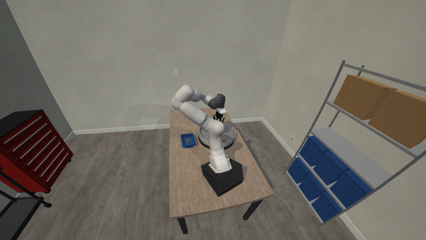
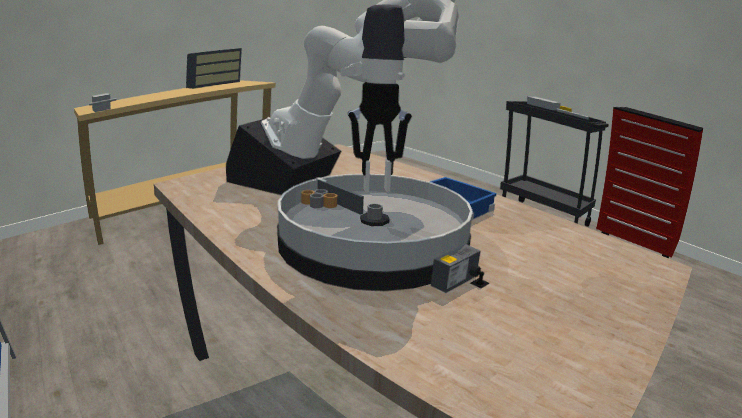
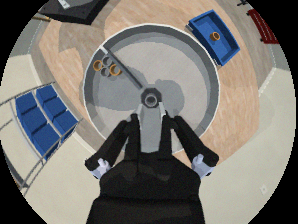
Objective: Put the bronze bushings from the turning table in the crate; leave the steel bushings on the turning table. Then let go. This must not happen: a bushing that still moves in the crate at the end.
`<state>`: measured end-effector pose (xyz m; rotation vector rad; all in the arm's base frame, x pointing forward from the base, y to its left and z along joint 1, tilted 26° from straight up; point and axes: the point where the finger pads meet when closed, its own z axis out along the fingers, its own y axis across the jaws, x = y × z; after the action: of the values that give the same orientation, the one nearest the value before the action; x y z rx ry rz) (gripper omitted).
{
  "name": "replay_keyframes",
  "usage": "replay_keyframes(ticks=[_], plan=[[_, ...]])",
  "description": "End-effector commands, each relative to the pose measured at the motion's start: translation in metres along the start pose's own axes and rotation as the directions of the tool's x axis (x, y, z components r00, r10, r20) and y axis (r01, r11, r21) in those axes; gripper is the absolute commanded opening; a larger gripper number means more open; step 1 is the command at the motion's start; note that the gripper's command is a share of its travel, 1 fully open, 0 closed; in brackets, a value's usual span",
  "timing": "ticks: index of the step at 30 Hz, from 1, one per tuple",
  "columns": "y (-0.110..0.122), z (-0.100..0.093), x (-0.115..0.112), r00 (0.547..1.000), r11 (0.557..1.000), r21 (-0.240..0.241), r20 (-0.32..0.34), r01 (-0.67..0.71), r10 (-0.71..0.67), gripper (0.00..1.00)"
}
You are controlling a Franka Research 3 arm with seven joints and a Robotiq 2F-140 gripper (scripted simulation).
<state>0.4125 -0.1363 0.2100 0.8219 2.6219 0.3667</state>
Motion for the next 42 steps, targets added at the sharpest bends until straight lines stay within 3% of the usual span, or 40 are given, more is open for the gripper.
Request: replay_keyframes(ticks=[1, 39, 40, 42], plan=[[0.0001, -0.0005, 0.0006, 1.0, 1.0, 0.001, -0.002, -0.003, 0.003, 0.24], [0.0001, -0.0005, 0.0006, 1.0, 1.0, 0.001, -0.002, -0.003, 0.003, 0.24], [0.0001, -0.0005, 0.0006, 1.0, 1.0, 0.001, -0.002, -0.003, 0.003, 0.06], [-0.0001, -0.0006, 0.0007, 1.0, 1.0, 0.0, -0.002, -0.001, 0.001, 0.06]])
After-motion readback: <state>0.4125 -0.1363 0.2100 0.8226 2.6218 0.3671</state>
